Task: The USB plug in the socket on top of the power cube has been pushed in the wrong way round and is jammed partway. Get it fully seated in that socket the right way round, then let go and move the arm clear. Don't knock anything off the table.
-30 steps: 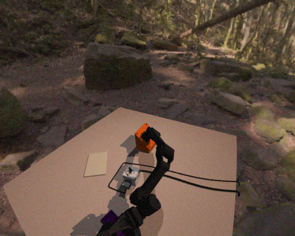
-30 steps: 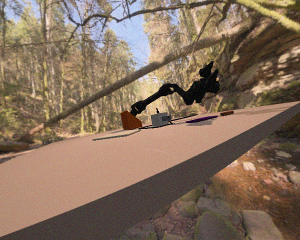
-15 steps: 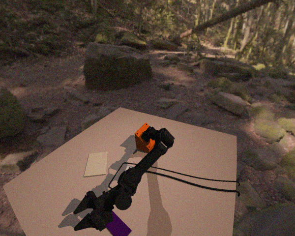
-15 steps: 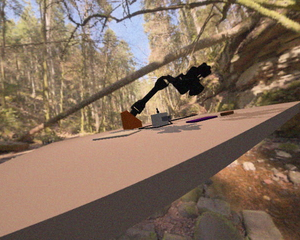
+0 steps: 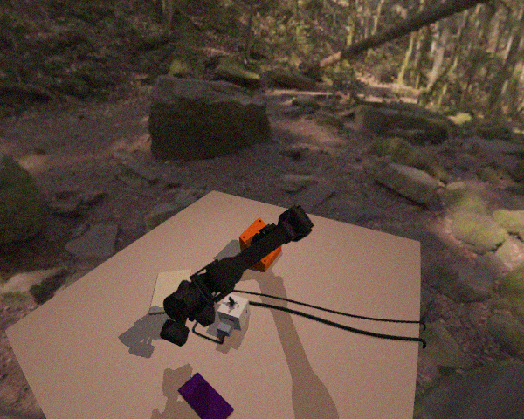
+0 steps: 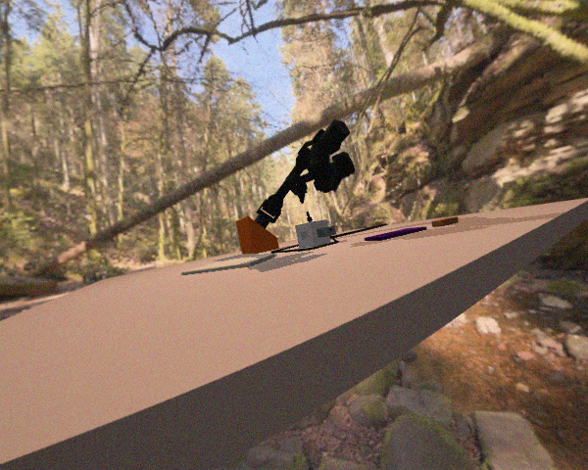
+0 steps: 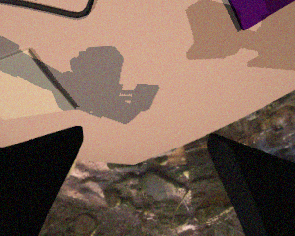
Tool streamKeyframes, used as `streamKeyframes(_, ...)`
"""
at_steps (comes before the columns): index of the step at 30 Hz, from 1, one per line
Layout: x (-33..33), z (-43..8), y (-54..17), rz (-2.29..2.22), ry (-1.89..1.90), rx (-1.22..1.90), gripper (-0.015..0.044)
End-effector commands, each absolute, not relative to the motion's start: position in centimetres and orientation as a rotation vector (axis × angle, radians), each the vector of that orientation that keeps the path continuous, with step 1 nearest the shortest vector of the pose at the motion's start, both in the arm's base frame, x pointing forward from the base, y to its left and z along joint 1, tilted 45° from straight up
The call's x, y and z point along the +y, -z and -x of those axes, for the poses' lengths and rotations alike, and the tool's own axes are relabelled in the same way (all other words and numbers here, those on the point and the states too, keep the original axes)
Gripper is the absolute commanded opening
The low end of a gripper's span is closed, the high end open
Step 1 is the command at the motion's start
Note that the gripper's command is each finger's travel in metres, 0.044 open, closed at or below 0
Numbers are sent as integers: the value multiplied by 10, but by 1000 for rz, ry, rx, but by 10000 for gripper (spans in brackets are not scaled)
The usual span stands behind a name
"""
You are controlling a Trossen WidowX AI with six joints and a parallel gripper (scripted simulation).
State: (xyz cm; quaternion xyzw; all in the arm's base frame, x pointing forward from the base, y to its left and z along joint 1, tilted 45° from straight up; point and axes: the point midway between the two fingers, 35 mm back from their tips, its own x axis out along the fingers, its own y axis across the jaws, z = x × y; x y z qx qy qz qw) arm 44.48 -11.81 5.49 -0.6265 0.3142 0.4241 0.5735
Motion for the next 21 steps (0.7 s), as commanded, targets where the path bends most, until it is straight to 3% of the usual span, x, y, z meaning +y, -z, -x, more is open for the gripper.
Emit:
streamKeyframes(1, -96, -370, -58, 1170, -1237, 674, 440)
streamKeyframes(8, -60, -294, -95, 733, -1370, 561, 440)
streamKeyframes(21, -54, -288, -100, 698, -1373, 550, 440)
